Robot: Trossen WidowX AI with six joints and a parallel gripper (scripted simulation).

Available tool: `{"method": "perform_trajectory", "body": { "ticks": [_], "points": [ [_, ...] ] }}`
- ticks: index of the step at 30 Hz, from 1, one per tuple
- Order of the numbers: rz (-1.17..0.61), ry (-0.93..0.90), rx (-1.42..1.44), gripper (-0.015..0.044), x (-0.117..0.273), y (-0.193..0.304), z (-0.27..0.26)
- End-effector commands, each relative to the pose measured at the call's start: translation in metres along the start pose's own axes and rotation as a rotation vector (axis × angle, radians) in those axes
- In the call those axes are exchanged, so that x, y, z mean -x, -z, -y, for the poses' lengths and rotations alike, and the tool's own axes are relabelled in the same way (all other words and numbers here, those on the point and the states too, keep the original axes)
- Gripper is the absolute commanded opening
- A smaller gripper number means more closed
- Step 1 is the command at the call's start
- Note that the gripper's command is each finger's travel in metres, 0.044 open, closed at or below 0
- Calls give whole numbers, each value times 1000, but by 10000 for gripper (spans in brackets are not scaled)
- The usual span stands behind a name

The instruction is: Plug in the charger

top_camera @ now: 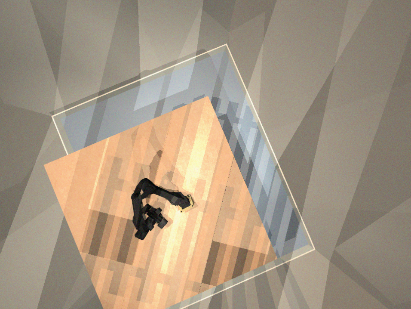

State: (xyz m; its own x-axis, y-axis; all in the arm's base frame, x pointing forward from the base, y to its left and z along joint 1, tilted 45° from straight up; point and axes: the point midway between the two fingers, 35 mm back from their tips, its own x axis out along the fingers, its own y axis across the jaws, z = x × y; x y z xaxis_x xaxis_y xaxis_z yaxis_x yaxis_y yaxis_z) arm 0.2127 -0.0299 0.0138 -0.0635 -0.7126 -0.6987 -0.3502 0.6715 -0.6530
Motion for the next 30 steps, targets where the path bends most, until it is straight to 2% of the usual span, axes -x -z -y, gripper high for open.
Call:
{"method": "perform_trajectory", "body": {
  "ticks": [1,4,7,20,30],
  "points": [
    [-1,-1,-1,85,0,0,0],
    [-1,-1,-1,65,0,0,0],
    [0,-1,-1,0,4,0,0],
    [-4,2,4,0,54,5,-1],
    [-1,-8,-95,0,47,7,5]
  ]
}}
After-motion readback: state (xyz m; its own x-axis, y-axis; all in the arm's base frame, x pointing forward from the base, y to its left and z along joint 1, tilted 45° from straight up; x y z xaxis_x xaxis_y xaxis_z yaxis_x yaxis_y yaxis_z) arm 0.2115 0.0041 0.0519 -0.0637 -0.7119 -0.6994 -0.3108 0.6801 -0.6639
